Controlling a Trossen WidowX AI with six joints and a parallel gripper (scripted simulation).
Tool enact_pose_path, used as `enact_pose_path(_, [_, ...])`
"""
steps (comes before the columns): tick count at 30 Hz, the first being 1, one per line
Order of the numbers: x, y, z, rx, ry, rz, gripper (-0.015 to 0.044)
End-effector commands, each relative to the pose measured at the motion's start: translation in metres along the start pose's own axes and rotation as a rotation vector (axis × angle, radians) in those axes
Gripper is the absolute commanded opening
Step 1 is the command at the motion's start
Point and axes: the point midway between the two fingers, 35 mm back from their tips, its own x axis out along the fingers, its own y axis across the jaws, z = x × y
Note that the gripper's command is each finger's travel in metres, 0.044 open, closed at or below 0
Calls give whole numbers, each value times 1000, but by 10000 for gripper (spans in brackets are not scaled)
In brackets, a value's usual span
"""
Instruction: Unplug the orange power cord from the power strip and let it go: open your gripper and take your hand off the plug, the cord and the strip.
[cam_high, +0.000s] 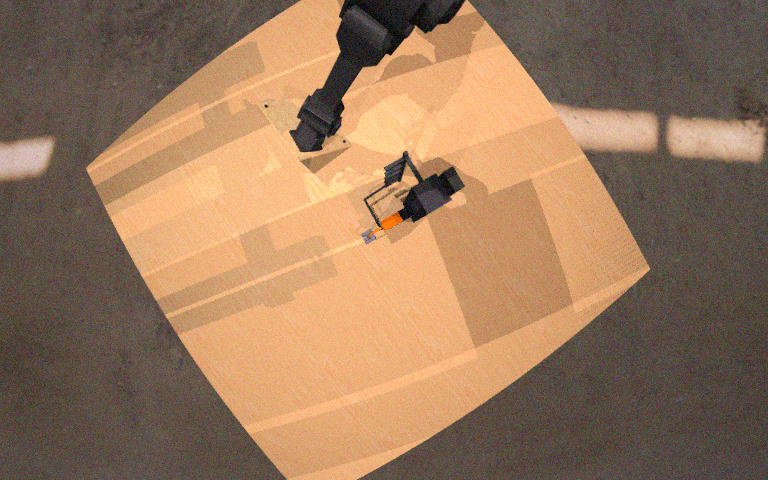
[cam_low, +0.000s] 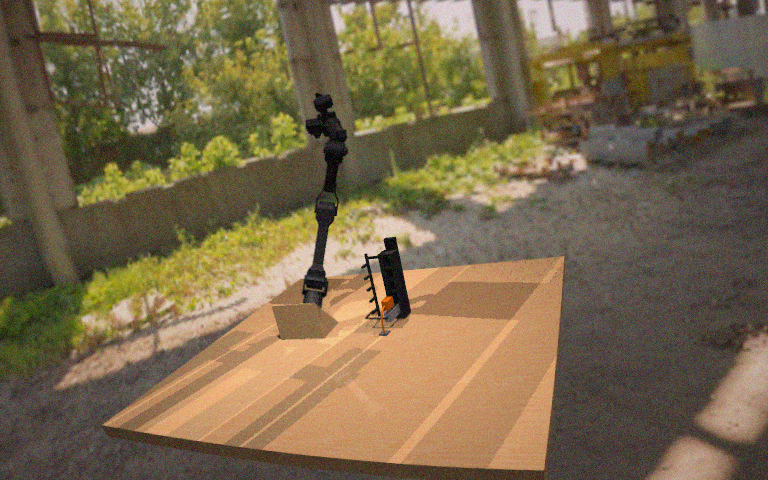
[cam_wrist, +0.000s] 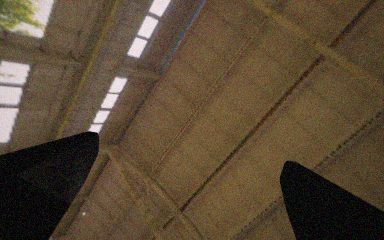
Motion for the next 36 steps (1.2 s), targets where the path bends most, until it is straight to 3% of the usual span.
enact_pose_path(1, [0, -1, -1, -2, 3, -4, 374])
enact_pose_path(9, [-40, -61, -39, -144, 202, -260, 164])
enact_pose_path(18, [-124, -129, -79, -263, 491, -585, 160])
enact_pose_path(27, [-258, -178, -102, -303, 840, -978, 160])
enact_pose_path(36, [-404, -175, -97, -276, 1178, -1369, 160])
